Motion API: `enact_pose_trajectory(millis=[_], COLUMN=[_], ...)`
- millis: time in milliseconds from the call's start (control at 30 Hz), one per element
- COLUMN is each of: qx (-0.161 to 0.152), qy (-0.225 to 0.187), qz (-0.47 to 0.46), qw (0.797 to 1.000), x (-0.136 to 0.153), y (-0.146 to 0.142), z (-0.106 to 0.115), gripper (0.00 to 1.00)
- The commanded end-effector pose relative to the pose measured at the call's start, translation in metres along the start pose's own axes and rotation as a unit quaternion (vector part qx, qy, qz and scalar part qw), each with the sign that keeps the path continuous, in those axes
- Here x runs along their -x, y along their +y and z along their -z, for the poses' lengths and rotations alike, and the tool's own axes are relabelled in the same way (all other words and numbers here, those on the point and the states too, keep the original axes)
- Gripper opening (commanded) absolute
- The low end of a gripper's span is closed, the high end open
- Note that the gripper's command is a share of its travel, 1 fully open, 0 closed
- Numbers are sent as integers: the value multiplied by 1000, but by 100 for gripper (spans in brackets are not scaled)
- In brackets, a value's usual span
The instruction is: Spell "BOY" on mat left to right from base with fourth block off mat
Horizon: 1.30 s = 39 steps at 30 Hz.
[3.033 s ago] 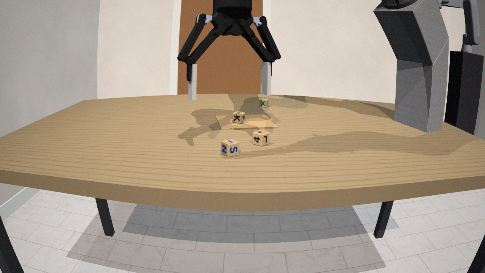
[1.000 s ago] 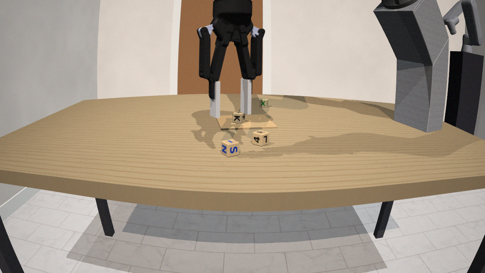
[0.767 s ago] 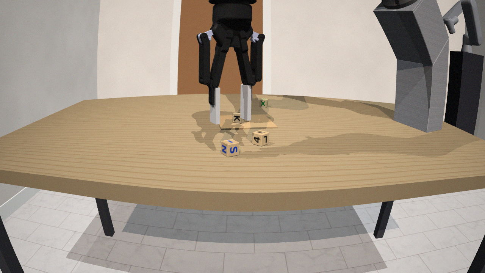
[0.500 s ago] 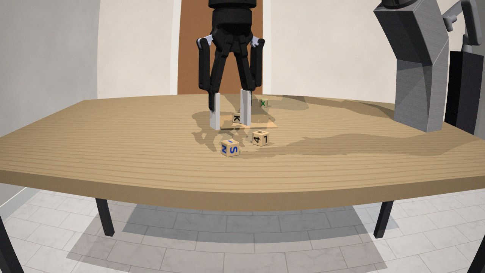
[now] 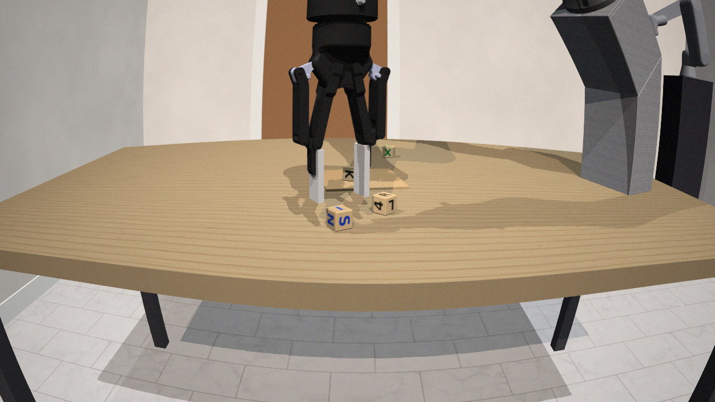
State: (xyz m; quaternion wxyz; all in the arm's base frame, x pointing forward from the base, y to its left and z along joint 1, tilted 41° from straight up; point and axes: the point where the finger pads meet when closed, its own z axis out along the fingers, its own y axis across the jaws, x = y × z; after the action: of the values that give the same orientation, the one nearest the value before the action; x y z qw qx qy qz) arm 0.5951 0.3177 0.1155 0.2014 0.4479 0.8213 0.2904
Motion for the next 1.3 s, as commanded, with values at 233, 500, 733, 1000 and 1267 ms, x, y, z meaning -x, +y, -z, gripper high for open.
enact_pose_trajectory(millis=[233,500,733,1000,1267], qx=[1,1,1,0,0], qy=[0,0,0,0,0], qz=[0,0,0,0,0], qw=[1000,1000,1000,1000,1000], x=[0,0,0,0,1], y=[0,0,0,1,3], z=[-4,-4,-4,-8,-21], gripper=[37,37,37,37,37])
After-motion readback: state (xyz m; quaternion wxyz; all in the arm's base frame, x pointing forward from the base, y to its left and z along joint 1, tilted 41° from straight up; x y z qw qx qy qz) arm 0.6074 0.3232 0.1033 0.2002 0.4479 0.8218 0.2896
